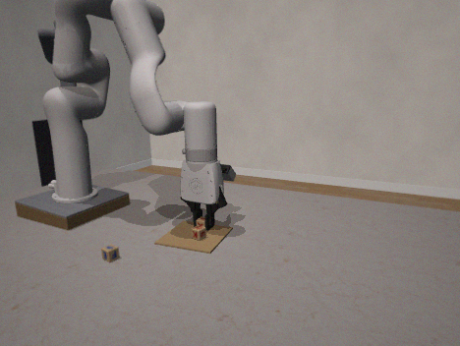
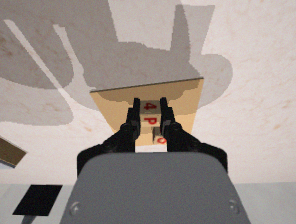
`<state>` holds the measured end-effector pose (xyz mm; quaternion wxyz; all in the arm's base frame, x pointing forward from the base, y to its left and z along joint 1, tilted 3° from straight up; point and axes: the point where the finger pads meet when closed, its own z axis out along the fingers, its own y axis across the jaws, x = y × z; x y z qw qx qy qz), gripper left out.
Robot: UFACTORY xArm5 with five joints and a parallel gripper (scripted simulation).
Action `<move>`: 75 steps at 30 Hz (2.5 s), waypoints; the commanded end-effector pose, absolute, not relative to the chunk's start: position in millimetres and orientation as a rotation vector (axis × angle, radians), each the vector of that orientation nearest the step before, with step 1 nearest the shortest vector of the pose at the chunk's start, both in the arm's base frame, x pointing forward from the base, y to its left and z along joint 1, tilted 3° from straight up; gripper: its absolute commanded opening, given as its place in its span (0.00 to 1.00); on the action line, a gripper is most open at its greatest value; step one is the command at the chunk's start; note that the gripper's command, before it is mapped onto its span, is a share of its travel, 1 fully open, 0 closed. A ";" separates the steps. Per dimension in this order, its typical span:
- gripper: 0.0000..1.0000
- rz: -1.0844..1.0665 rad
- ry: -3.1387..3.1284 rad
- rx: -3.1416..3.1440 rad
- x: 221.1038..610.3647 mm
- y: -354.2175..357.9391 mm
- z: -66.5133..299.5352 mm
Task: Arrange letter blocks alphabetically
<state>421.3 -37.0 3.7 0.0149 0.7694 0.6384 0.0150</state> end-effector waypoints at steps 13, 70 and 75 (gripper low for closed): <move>0.21 0.050 1.985 2.393 422.6 -37.3 4.2; 0.42 0.051 1.985 2.393 422.4 -37.6 9.2; 0.42 0.051 1.985 2.393 421.5 -37.6 27.2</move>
